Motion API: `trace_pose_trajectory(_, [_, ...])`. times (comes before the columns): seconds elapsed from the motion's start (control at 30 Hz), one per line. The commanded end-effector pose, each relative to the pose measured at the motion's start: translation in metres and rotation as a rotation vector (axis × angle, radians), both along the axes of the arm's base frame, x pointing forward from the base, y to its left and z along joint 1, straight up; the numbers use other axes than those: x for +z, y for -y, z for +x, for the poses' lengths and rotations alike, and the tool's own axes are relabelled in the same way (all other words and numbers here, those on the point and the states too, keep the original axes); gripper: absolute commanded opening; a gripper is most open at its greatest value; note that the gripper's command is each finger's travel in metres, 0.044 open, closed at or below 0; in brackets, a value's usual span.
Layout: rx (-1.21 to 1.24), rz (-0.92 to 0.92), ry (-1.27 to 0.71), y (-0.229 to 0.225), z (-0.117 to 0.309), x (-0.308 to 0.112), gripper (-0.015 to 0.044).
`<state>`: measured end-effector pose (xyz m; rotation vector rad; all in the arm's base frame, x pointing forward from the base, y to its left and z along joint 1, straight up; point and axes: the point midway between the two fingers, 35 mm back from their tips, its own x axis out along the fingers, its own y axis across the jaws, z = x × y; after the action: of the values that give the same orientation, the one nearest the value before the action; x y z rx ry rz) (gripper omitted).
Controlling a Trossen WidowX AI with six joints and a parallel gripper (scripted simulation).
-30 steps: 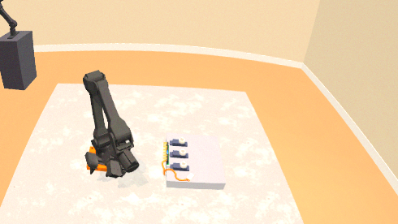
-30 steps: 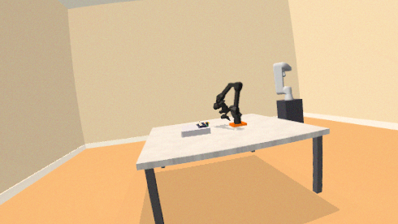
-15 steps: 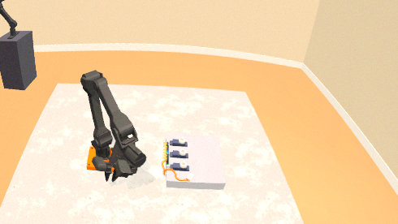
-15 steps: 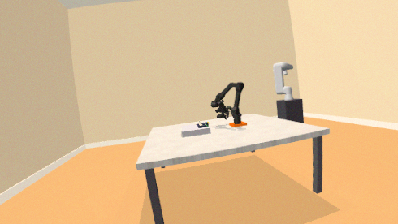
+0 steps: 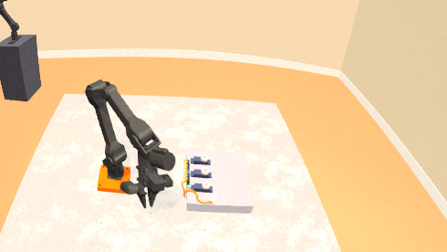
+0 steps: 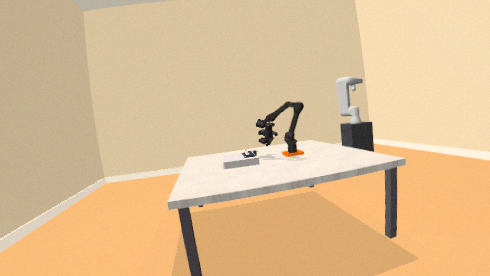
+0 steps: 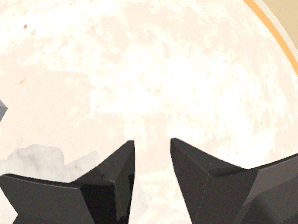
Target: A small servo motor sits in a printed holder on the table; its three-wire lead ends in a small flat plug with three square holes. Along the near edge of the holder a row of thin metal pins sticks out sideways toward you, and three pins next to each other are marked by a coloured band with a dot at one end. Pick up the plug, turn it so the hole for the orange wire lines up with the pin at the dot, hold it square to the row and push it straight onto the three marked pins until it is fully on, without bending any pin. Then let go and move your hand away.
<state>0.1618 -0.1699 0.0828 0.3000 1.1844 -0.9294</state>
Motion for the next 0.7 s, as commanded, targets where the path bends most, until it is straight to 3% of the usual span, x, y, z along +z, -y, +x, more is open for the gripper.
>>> trace_pose_trajectory(0.0, [0.089, -0.046, 0.117, -0.004, 0.029, 0.015, 0.0115])
trace_pose_trajectory(0.67, [0.437, -0.18, 0.558, -0.049, 0.12, 0.092, 0.0115])
